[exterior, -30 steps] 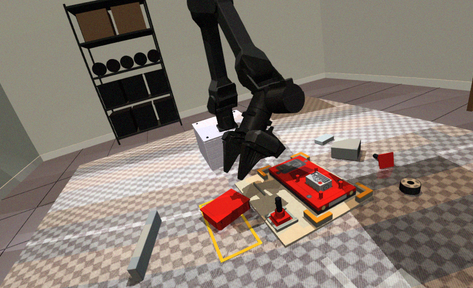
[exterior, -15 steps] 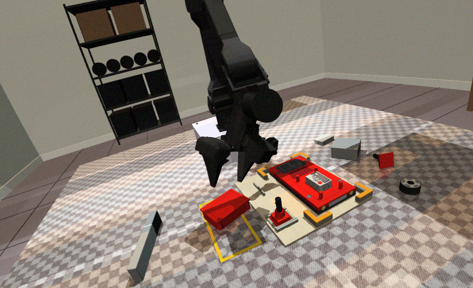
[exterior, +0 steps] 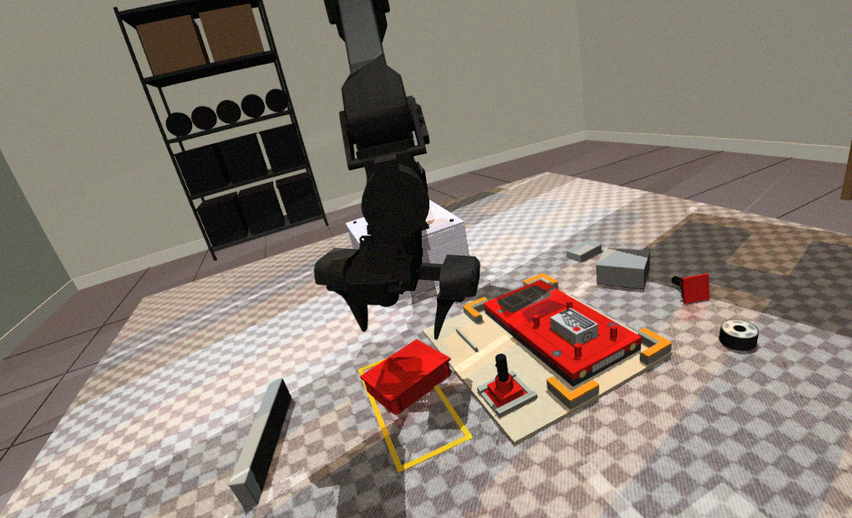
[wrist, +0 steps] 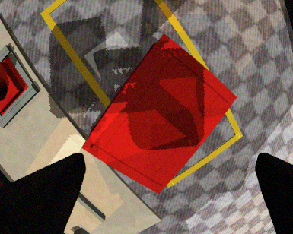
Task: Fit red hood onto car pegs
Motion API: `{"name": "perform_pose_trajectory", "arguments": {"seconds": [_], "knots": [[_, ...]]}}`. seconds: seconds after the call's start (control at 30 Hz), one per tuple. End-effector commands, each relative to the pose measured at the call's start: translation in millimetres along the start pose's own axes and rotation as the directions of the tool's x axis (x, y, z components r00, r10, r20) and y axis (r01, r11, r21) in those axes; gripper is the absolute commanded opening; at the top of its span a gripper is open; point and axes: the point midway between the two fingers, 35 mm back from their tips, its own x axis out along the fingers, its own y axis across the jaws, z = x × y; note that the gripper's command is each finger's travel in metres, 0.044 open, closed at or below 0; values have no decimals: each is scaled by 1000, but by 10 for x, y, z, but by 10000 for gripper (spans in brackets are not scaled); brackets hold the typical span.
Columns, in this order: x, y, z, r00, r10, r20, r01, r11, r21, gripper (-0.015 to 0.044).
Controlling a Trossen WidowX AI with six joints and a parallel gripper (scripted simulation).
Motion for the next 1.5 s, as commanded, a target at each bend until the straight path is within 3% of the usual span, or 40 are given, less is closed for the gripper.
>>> {"name": "perform_pose_trajectory", "arguments": {"seconds": [0.0,1.47], "knots": [[-72,-109,115,982,169,-90,-77,777,625,440],[181,-63,101,982,169,-90,-77,777,624,440]]}}
